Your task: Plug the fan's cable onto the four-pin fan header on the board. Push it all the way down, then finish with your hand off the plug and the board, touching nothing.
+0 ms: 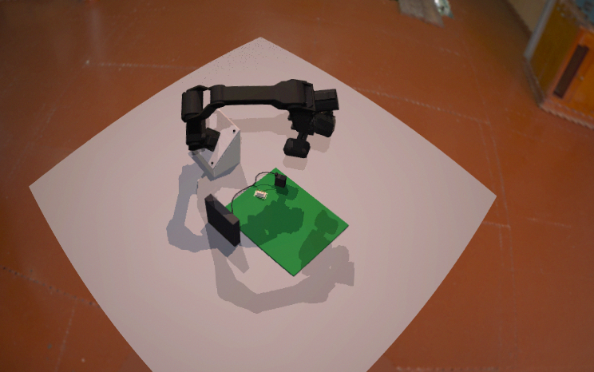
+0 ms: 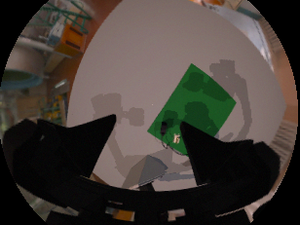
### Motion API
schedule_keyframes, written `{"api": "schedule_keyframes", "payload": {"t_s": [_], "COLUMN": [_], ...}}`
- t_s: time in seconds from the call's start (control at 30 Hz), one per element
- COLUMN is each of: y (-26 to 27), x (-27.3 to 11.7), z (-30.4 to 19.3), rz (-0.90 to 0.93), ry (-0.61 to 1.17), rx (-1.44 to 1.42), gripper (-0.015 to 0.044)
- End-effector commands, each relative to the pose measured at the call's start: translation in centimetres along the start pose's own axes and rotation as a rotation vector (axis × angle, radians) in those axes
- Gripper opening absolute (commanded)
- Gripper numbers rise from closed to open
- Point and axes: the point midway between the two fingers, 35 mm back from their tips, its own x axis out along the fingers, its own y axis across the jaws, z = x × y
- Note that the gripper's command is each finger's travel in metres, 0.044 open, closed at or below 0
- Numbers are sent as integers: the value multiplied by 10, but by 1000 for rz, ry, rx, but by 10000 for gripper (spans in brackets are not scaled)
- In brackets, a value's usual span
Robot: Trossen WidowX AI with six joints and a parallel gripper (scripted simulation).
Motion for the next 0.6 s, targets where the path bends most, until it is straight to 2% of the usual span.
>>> {"api": "schedule_keyframes", "payload": {"t_s": [0.0,0.37,0.47,0.57], "y": [-26,-27,-31,-39], "x": [6,8,29,66], "z": [-56,-56,-57,-64], "rz": [-208,-207,-207,-208], "ry": [216,216,215,215], "rx": [-2,-2,-2,-2], "gripper": [440,440,440,440]}}
